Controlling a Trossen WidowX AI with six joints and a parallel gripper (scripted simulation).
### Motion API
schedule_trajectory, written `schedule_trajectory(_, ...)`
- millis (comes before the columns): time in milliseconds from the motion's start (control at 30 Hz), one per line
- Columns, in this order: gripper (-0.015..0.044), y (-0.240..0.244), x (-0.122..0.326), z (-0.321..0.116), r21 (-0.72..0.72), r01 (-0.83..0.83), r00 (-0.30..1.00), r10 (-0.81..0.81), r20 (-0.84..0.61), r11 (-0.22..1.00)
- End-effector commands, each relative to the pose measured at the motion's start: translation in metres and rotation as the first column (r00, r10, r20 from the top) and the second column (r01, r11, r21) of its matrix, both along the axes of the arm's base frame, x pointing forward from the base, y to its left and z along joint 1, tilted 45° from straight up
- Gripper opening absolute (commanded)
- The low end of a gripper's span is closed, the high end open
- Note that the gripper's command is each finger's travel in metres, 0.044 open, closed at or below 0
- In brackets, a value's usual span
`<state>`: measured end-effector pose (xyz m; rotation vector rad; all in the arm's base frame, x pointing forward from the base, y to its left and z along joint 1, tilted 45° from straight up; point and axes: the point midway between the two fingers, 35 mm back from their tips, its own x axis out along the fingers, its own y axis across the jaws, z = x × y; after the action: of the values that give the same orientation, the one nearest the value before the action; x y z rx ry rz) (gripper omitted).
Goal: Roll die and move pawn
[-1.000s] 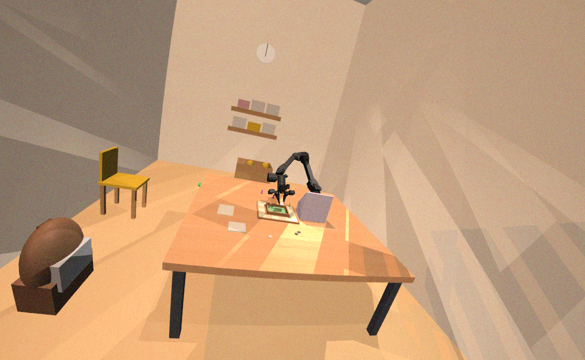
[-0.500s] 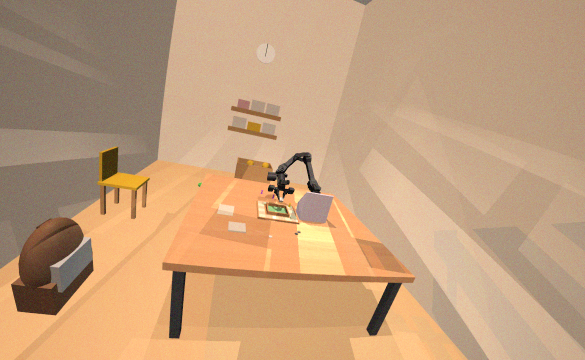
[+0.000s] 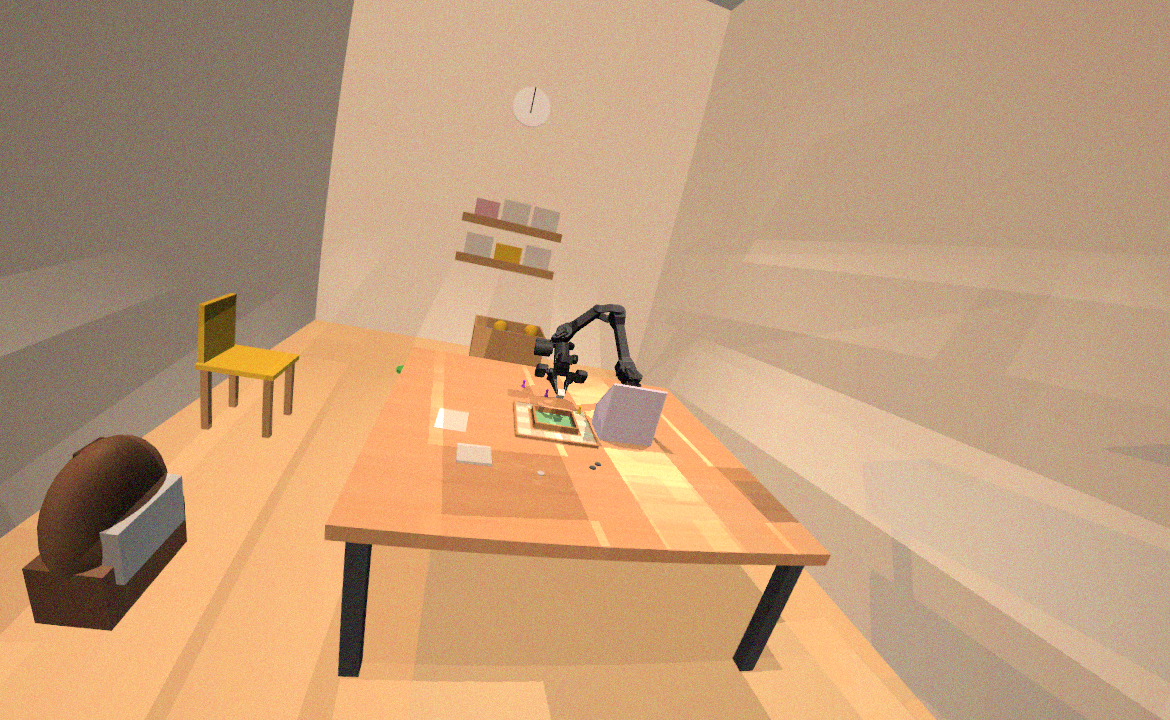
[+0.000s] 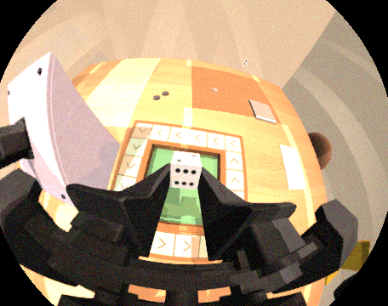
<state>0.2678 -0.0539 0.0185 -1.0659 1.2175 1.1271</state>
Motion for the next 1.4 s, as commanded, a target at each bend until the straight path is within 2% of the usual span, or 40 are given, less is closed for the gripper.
schedule_trajectory(0,0.0,0.0,0.0,0.0,0.0,0.0,1.0,0.0,-0.001,1.0)
schedule_trajectory(200,0.0,0.0,0.0,0.0,0.0,0.0,1.0,0.0,-0.001,1.0)
schedule_trajectory(467,0.021,0.0,0.0,0.0,0.0,0.0,1.0,0.0,-0.001,1.0)
schedule_trajectory(600,0.0315,0.026,0.004,0.026,0.006,-0.006,1.0,0.006,0.002,1.0)
schedule_trajectory(767,0.044,0.028,0.004,0.028,0.007,-0.006,1.0,0.006,0.003,1.0)
schedule_trajectory(833,0.044,0.027,0.002,0.021,-0.055,0.003,0.999,-0.005,-0.035,0.998)
schedule_trajectory(933,0.044,0.02,-0.003,-0.004,-0.337,0.005,0.99,-0.053,-0.134,0.942)
schedule_trajectory(1033,0.044,0.015,-0.001,-0.017,-0.621,-0.03,0.989,-0.067,-0.133,0.783)
schedule_trajectory(1100,0.044,0.016,0.002,-0.02,-0.727,-0.043,0.993,-0.049,-0.104,0.685)
schedule_trajectory(1267,0.044,0.016,0.003,-0.02,-0.739,-0.044,0.994,-0.045,-0.1,0.672)
schedule_trajectory(1300,0.044,0.018,0.0,-0.02,-0.671,-0.049,0.991,-0.048,-0.125,0.74)
schedule_trajectory(1333,0.044,0.018,0.0,-0.02,-0.671,-0.049,0.991,-0.048,-0.125,0.74)
schedule_trajectory(1367,0.0414,0.017,-0.001,-0.019,-0.673,-0.029,0.992,-0.063,-0.112,0.739)
